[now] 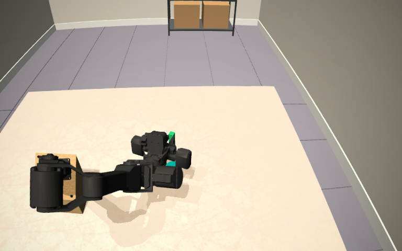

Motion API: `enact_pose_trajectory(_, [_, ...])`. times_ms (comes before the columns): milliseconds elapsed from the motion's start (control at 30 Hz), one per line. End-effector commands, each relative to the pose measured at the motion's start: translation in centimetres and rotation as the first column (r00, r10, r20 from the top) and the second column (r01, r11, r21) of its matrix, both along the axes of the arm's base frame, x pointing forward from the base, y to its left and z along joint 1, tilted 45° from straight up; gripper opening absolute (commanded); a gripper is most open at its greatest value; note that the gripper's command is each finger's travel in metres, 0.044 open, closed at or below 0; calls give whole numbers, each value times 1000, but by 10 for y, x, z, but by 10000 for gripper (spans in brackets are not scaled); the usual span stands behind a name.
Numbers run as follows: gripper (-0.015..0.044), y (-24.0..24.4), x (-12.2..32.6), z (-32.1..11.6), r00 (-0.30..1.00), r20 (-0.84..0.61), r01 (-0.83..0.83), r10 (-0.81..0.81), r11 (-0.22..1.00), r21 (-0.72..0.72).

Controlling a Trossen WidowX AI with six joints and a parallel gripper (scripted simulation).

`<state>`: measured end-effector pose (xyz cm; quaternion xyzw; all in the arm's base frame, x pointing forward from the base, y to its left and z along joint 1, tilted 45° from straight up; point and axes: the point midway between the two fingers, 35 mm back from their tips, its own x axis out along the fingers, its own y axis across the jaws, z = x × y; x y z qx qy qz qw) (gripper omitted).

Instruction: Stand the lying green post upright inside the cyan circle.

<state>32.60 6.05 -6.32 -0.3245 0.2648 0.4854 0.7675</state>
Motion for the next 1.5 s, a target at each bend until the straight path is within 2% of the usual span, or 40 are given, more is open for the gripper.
enact_pose_trajectory(0, [23, -12, 2, -12, 1000, 1, -2, 2, 1000, -1])
enact_pose_trajectory(733, [23, -66, -5, -70, 1000, -12, 6, -6, 1000, -1])
enact_pose_trajectory(1133, [23, -66, -5, -71, 1000, -12, 6, -6, 1000, -1])
enact_pose_trajectory(1467, [285, -66, -5, -71, 1000, -12, 6, -6, 1000, -1])
